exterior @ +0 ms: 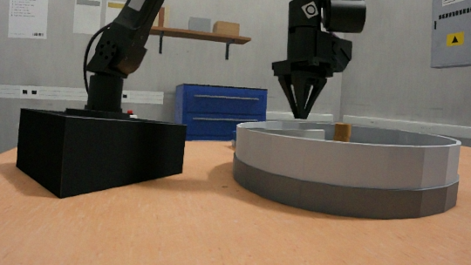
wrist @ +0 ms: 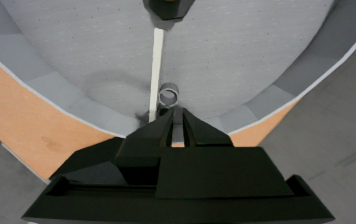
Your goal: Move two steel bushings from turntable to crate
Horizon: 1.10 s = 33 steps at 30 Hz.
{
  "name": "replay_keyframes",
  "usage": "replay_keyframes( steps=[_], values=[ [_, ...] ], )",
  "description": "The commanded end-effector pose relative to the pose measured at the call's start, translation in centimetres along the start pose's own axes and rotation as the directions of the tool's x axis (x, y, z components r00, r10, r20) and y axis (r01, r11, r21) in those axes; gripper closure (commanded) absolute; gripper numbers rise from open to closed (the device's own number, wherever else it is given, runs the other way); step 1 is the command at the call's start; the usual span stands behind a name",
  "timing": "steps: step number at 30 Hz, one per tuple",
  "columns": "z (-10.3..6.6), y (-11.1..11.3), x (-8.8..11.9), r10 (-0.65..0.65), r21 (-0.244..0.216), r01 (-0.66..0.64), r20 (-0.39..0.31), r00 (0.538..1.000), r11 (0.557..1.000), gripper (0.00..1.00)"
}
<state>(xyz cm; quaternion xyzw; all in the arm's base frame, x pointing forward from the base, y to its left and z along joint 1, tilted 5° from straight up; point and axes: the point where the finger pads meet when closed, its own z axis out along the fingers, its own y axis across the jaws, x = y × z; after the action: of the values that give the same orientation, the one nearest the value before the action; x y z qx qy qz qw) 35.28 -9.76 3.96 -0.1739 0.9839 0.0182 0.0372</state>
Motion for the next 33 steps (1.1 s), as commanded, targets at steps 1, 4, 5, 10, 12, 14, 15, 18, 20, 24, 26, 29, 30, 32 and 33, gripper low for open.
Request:
replay_keyframes(
  steps=[1,4,5,10,12,14,15,18,20,24,26,29,30,32,33],
  values=[
    [0.83,0.63,0.29,0.004,-0.022,-0.004,-0.004,1.000,1.000,0.88],
    [0.44,0.55,0.32,0.003,-0.011,-0.003,0.010,1.000,1.000,0.88],
    [0.44,0.55,0.32,0.003,-0.011,-0.003,0.010,1.000,1.000,0.88],
    [-0.08,0.19,-0.01,0.002,0.004,-0.002,0.029,1.000,1.000,0.88],
    [-0.08,0.19,-0.01,0.002,0.004,-0.002,0.029,1.000,1.000,0.88],
    [-0.08,0.21,0.01,0.002,0.003,-0.002,0.028,1.000,1.000,0.88],
    [-0.07,0.27,0.08,0.002,0.001,-0.002,0.026,1.000,1.000,0.88],
    [-0.07,0.29,0.11,0.003,0.000,-0.003,0.024,1.000,1.000,0.88],
    [-0.07,0.29,0.11,0.003,0.000,-0.003,0.024,1.000,1.000,0.88],
    [-0.07,0.29,0.11,0.003,0.000,-0.003,0.024,1.000,1.000,0.88],
    [-0.07,0.29,0.11,0.003,0.000,-0.003,0.024,1.000,1.000,0.88],
    [-0.07,0.29,0.11,0.003,0.000,-0.003,0.024,1.000,1.000,0.88],
    [-0.07,0.29,0.11,0.003,0.000,-0.003,0.024,1.000,1.000,0.88],
    [-0.07,0.29,0.11,0.003,0.000,-0.003,0.024,1.000,1.000,0.88],
    [-0.07,0.29,0.11,0.003,0.000,-0.003,0.024,1.000,1.000,0.88]
  ],
)
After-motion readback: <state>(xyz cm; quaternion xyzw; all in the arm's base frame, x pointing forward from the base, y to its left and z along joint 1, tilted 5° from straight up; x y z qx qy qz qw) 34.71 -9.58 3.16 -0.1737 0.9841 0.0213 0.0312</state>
